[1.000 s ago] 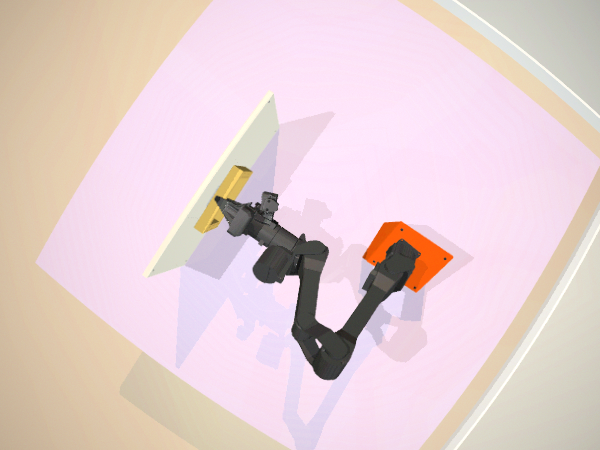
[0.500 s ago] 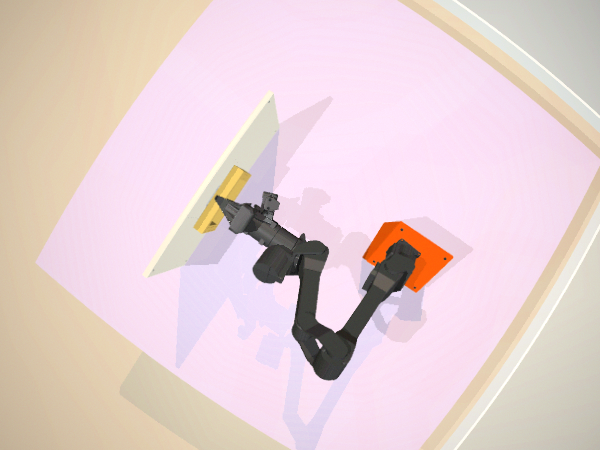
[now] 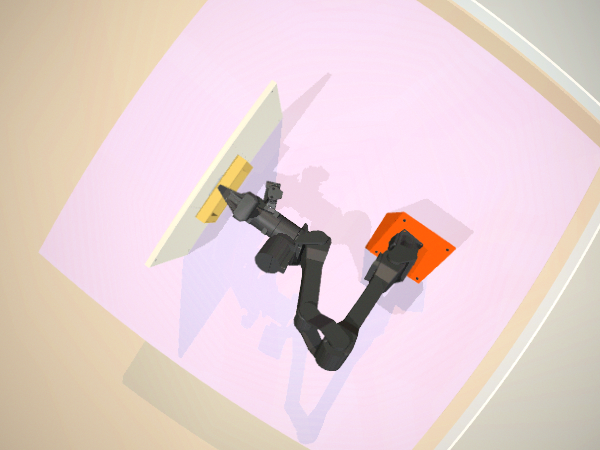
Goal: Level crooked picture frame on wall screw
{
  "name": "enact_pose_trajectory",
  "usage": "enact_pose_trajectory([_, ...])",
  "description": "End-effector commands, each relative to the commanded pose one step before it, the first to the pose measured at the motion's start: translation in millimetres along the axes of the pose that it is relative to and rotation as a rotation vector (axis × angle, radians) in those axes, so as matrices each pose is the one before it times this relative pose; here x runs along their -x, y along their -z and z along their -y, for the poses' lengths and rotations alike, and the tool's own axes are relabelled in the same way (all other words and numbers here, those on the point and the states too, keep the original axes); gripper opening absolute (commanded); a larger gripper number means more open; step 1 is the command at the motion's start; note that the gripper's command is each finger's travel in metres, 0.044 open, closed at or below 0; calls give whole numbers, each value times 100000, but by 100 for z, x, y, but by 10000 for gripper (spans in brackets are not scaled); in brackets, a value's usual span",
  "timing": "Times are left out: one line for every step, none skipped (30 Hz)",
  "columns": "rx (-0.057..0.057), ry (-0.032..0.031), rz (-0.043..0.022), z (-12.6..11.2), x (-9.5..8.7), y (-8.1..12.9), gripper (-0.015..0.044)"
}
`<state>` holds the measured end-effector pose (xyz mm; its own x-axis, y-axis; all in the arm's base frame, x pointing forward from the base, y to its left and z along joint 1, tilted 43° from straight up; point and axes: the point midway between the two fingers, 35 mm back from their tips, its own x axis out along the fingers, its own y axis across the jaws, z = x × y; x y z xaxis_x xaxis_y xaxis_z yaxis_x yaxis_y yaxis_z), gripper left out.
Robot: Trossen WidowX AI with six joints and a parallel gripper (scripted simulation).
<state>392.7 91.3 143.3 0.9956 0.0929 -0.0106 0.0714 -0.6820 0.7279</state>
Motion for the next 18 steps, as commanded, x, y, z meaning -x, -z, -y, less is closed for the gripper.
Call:
enact_pose_trajectory([365, 3, 5, 4, 0, -1, 131])
enact_pose_trajectory([0, 0, 0, 0, 0, 0, 157])
enact_pose_trajectory([0, 0, 0, 0, 0, 0, 184])
enact_pose_trajectory([0, 0, 0, 0, 0, 0, 210])
enact_pose_trajectory([0, 0, 0, 0, 0, 0, 236])
enact_pose_trajectory([0, 0, 0, 0, 0, 0, 260])
enact_pose_trajectory([0, 0, 0, 0, 0, 0, 260])
enact_pose_trajectory([0, 0, 0, 0, 0, 0, 260])
enact_pose_trajectory([0, 0, 0, 0, 0, 0, 260])
enact_pose_trajectory([602, 8, 12, 16, 203, 41, 260])
enact_pose_trajectory([1807, 26, 37, 46, 609, 114, 260])
enact_pose_trajectory([3014, 44, 60, 75, 1018, 154, 260])
enact_pose_trajectory([3843, 58, 74, 94, 1299, 133, 260])
enact_pose_trajectory([3873, 60, 72, 97, 1305, 63, 260])
enact_pose_trajectory([3877, 62, 69, 106, 1300, -7, 260])
enact_pose_trajectory([3881, 63, 66, 121, 1290, -74, 260])
enact_pose_trajectory([3860, 64, 62, 141, 1268, -139, 260])
enact_pose_trajectory([3033, 51, 47, 130, 984, -152, 260])
